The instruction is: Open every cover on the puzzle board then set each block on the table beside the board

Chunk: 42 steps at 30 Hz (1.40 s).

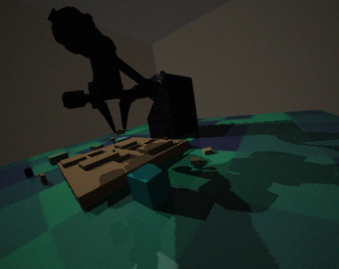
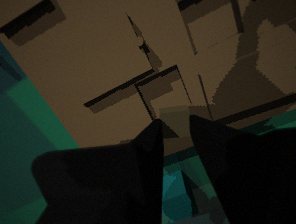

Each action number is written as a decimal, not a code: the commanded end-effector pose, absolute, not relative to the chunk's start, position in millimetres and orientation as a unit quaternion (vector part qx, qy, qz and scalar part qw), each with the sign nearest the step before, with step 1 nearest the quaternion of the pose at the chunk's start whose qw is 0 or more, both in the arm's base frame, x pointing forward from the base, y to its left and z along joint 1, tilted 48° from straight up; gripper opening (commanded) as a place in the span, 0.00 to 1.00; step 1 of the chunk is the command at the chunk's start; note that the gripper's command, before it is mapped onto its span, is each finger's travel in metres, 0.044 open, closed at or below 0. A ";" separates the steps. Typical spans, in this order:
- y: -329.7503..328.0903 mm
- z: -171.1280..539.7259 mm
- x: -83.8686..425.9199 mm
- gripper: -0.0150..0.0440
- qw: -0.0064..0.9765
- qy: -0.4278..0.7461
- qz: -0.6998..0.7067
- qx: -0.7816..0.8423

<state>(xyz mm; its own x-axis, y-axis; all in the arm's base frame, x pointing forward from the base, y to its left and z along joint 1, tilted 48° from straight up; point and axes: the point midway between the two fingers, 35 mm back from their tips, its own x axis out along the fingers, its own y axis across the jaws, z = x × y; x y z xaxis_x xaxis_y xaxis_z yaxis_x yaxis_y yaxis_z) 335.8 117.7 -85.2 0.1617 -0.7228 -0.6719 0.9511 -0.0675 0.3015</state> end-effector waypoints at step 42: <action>41.1 41.8 327.3 0.39 0.659 0.168 -0.626 0.383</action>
